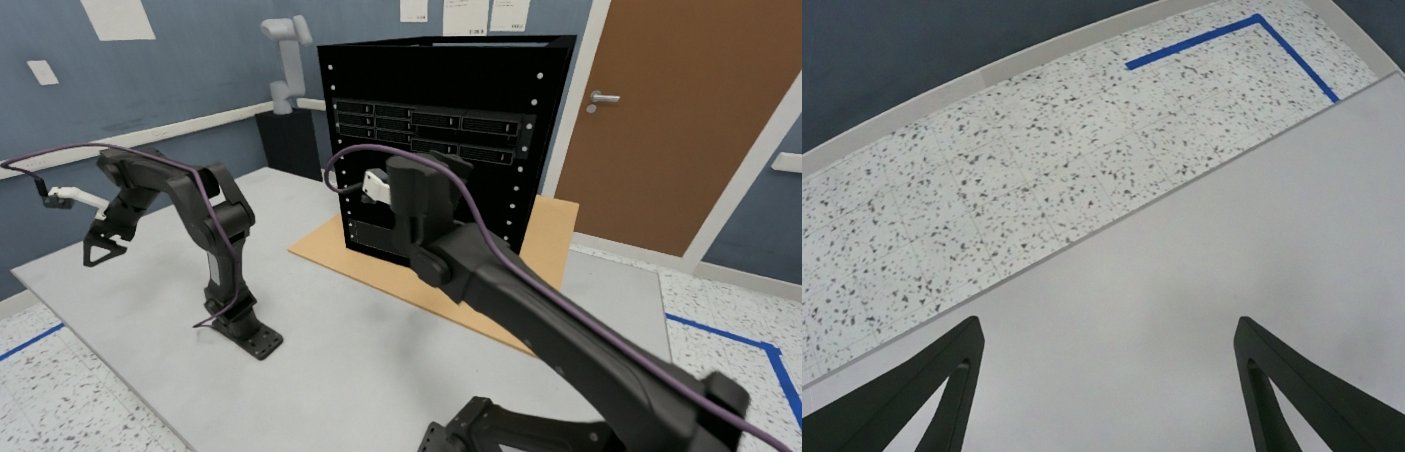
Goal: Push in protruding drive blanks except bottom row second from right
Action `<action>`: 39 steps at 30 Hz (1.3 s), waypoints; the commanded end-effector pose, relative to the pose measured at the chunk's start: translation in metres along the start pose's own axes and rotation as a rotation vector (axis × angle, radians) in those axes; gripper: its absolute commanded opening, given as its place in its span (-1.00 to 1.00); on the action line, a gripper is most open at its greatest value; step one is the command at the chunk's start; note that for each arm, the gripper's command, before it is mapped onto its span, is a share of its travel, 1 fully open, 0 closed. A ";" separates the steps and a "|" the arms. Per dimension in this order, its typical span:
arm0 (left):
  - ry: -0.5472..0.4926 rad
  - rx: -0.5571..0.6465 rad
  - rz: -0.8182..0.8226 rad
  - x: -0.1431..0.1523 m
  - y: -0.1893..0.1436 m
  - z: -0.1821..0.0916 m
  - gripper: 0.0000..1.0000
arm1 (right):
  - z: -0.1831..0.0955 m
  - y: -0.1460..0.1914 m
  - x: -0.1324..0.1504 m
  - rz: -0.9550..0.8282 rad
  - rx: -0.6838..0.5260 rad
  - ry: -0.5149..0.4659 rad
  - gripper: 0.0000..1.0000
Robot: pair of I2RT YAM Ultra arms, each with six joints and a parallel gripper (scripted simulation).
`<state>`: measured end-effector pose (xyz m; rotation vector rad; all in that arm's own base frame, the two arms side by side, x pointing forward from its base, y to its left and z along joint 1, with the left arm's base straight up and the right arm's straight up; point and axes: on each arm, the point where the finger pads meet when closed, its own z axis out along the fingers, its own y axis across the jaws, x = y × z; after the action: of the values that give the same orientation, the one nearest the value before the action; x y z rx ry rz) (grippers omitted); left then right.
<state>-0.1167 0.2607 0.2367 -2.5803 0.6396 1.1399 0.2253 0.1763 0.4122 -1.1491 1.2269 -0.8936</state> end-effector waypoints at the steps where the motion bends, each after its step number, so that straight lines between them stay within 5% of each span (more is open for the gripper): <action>1: -0.028 0.149 0.023 -0.013 -0.029 -0.004 1.00 | 0.004 -0.030 0.000 -0.082 0.083 0.130 1.00; 9: -0.075 0.342 0.086 -0.028 -0.071 -0.015 1.00 | 0.008 -0.039 -0.024 -0.185 0.064 0.119 1.00; 28: -0.294 0.709 0.247 -0.070 -0.142 -0.064 1.00 | 0.006 -0.047 -0.026 -0.201 0.065 0.118 1.00; 39: -0.556 0.930 0.384 -0.102 -0.175 -0.118 1.00 | 0.008 -0.048 -0.025 -0.196 0.066 0.119 1.00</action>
<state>-0.0300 0.3962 0.3634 -1.5360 1.1717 1.1273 0.2333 0.1990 0.4440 -1.2674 1.1607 -1.1887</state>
